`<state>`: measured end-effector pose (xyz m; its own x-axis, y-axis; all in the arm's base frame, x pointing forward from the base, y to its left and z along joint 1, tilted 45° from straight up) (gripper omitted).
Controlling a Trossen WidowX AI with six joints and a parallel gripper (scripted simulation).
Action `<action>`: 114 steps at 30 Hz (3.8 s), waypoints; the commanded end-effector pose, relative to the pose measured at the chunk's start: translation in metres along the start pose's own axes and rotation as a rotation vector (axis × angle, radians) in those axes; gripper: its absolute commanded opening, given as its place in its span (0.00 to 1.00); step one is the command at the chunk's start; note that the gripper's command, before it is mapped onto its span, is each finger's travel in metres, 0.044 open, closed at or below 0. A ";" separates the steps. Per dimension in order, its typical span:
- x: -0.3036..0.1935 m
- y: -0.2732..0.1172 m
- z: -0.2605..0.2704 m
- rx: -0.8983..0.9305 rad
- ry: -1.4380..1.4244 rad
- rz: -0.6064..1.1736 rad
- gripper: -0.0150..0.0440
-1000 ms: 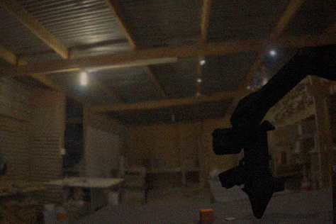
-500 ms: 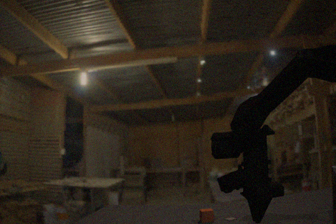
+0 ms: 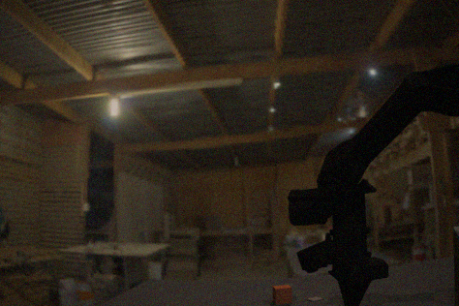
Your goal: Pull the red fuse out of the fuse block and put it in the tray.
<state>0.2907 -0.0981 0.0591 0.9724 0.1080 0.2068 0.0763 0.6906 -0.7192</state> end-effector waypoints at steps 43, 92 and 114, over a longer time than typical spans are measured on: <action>-0.001 0.015 0.001 0.003 0.002 0.002 0.26; -0.001 -0.007 0.000 0.004 0.006 0.002 0.25; -0.001 -0.018 0.000 0.005 0.008 0.002 0.25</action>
<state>0.2873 -0.1092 0.0698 0.9759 0.0985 0.1949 0.0720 0.6976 -0.7129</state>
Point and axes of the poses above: the point midway between the two fingers, 35 mm back from their tips, its own y axis out along the fingers, its own z axis across the jaws, x = y × z, the point moved 9 cm from there along -y, back along the fingers, and after that the axes turned 8 degrees about -y, right-handed, at the moved point
